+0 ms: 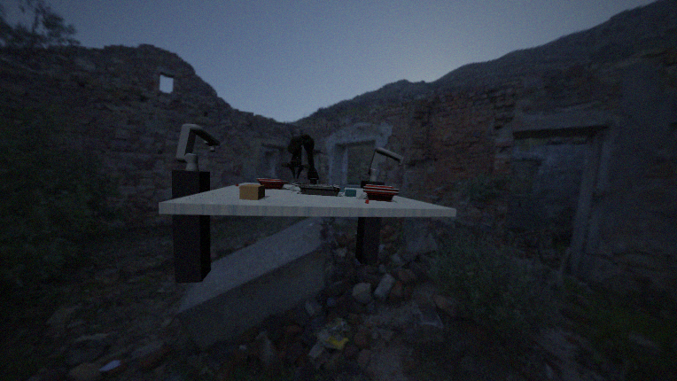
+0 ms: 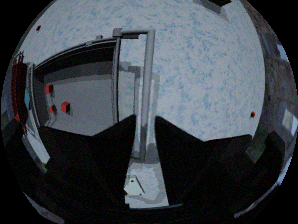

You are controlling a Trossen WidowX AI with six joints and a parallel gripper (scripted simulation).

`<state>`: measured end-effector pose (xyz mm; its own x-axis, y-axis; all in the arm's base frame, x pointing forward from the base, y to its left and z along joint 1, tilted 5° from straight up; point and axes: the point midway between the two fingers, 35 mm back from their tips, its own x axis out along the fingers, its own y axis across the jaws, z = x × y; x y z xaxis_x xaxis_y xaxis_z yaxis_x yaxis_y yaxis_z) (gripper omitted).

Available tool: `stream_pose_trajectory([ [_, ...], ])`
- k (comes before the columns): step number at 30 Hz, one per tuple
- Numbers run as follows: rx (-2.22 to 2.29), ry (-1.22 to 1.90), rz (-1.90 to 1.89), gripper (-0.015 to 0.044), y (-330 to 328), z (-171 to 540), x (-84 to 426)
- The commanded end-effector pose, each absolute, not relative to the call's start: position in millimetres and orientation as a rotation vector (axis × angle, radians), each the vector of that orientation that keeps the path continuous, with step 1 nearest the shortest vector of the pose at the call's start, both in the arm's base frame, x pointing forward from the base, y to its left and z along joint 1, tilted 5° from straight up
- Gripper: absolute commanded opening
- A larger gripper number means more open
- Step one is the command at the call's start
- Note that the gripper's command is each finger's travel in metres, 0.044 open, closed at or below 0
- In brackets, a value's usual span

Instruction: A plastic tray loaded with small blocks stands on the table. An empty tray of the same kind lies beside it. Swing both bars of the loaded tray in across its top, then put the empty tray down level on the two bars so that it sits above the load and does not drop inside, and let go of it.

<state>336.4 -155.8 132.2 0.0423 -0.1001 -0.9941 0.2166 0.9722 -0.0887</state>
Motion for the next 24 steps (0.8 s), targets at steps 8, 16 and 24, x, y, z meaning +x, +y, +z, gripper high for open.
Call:
stream_pose_trajectory([
  [8, 0.095, 1.511, -0.239, 0.0086, -159.7, 97.1, 338.1],
  [16, 0.095, 1.511, -0.239, 0.0086, -161.2, 76.4, 337.6],
  [24, 0.096, 1.510, -0.237, 0.0086, -144.9, 100.5, 339.7],
])
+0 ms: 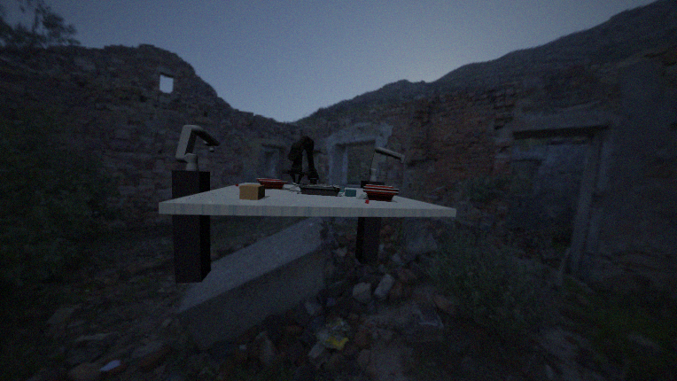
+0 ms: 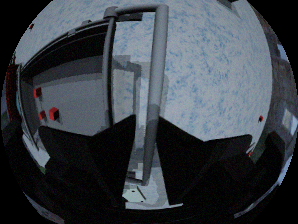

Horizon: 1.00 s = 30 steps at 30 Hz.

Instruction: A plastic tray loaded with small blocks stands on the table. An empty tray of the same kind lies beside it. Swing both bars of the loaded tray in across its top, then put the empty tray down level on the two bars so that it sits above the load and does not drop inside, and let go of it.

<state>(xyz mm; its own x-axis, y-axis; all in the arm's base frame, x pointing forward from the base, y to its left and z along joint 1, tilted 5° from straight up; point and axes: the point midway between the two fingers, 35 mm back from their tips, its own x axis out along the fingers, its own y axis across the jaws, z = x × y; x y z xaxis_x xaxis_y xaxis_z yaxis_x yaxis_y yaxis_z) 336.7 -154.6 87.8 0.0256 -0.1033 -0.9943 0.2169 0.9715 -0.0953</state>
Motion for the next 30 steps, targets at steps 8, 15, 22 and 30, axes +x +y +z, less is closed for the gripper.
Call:
stream_pose_trajectory([
  [8, 0.098, 1.510, -0.236, 0.0086, -123.0, 108.0, 343.9],
  [15, 0.099, 1.510, -0.234, 0.0086, -103.6, 102.4, 348.5],
  [22, 0.101, 1.510, -0.233, 0.0086, -86.0, 84.8, 353.3],
  [30, 0.101, 1.510, -0.233, 0.0086, -85.7, 121.2, 352.2],
])
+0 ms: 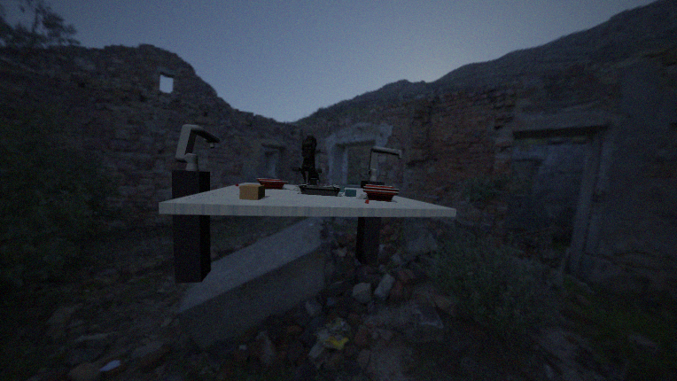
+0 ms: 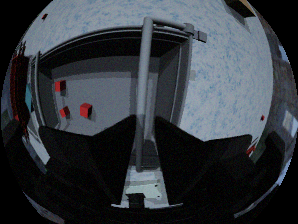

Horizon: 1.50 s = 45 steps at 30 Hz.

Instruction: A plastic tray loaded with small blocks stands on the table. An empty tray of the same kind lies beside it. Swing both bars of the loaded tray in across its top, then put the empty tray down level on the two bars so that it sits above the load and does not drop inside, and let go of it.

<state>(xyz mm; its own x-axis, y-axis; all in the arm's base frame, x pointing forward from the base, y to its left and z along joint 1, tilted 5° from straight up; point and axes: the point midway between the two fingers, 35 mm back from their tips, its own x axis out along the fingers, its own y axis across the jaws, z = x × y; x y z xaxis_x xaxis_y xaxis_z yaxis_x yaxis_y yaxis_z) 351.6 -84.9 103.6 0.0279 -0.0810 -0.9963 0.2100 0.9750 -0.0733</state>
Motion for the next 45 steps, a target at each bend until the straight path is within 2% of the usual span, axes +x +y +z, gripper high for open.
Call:
stream_pose_trajectory([
  [1, 0.101, 1.510, -0.233, 0.0086, -85.6, 126.5, 351.6],
  [25, 0.101, 1.512, -0.227, 0.0086, -85.3, 123.6, 352.5],
  [28, 0.101, 1.512, -0.227, 0.0007, -85.3, 123.6, 352.5],
  [29, 0.101, 1.512, -0.227, 0.0000, -85.3, 123.6, 352.5],
  [45, 0.102, 1.514, -0.227, 0.0000, -85.2, 123.9, 352.0],
])
